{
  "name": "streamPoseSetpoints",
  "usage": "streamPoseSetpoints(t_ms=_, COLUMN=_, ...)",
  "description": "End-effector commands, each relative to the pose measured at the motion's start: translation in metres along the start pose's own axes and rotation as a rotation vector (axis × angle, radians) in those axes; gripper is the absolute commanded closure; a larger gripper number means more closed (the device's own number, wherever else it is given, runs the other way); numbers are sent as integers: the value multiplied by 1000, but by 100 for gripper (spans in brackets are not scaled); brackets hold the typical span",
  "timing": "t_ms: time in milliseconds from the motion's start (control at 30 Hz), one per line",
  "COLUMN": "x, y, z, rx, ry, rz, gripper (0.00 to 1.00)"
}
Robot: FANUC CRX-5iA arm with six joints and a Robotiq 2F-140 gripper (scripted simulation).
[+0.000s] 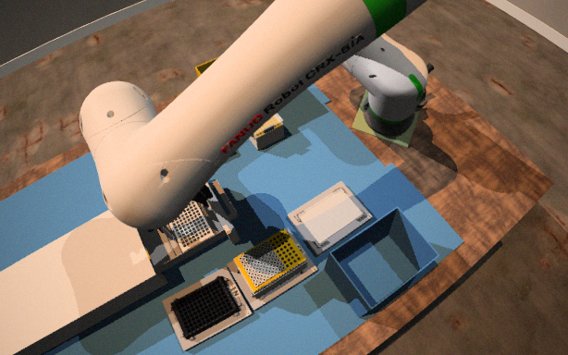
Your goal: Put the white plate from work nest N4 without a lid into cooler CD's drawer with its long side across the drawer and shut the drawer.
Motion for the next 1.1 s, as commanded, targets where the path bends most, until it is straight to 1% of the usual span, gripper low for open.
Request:
streamPoseSetpoints(t_ms=0, x=0, y=0, z=0, rx=0, ry=0, rz=0, gripper=34)
streamPoseSetpoints(t_ms=867, x=0, y=0, z=0, rx=0, ry=0, rz=0, gripper=34)
streamPoseSetpoints(t_ms=1067, x=0, y=8, z=0, rx=0, ry=0, rz=0, gripper=34)
Point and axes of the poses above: the point where the finger pads meet when closed, its own y axis back along the fingers, its own x axis across the jaws, z = x × y, the point moved 9 cm from there along y, back along the fingers, and after that the axes turned 3 degrees about y, right-handed, at the moved point
